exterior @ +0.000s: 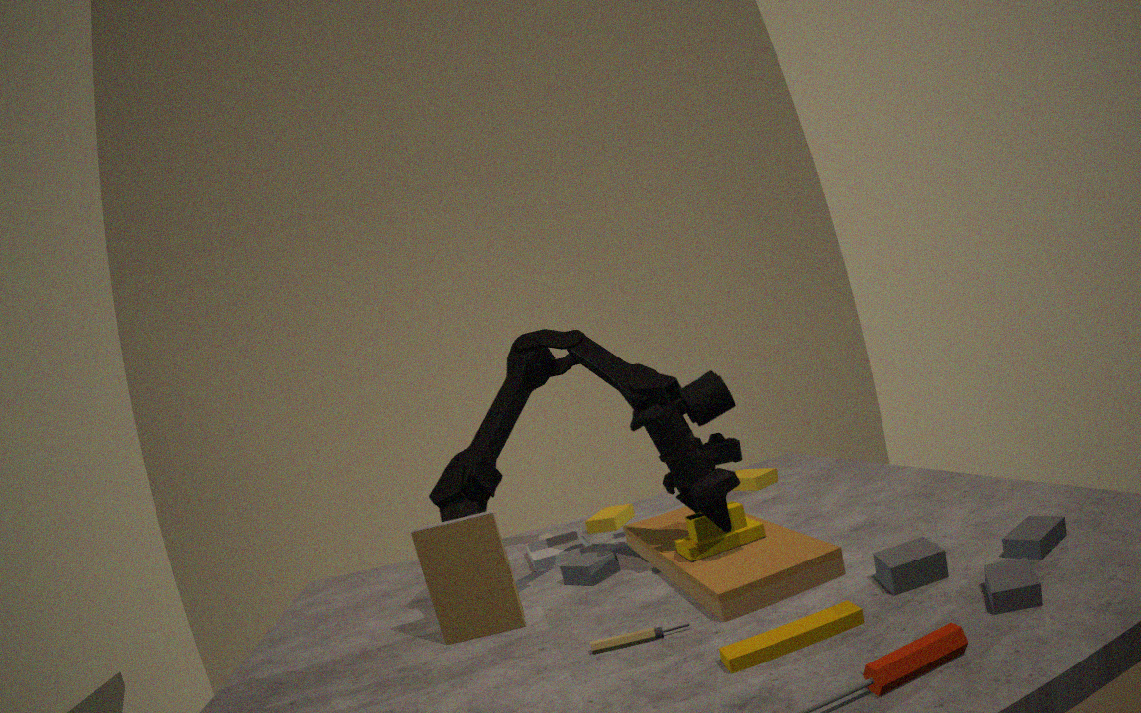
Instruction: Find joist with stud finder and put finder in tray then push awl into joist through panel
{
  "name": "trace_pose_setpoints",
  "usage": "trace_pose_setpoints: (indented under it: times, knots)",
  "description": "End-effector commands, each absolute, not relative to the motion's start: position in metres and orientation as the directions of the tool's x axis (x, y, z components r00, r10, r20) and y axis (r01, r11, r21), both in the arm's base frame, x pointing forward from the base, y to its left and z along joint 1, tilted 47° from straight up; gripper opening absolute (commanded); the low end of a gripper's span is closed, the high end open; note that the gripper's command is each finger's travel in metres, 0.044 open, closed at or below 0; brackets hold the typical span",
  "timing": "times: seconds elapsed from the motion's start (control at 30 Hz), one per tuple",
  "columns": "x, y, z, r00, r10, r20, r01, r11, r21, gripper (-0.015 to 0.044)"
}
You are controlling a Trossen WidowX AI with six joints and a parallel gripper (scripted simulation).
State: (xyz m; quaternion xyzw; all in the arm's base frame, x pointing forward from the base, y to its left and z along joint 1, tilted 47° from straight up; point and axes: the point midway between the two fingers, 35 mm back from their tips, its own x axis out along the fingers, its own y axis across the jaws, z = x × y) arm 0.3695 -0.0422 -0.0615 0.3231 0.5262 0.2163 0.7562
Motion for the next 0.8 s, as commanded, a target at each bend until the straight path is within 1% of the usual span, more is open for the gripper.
trace_pose_setpoints:
  times: [0.0,0.77]
  knots:
    - [0.370,-0.033,-0.053,0.351,0.675,-0.649,0.003,0.693,0.721,0.0000]
    - [0.371,-0.004,-0.024,0.351,0.676,-0.648,0.003,0.691,0.723,0.0000]
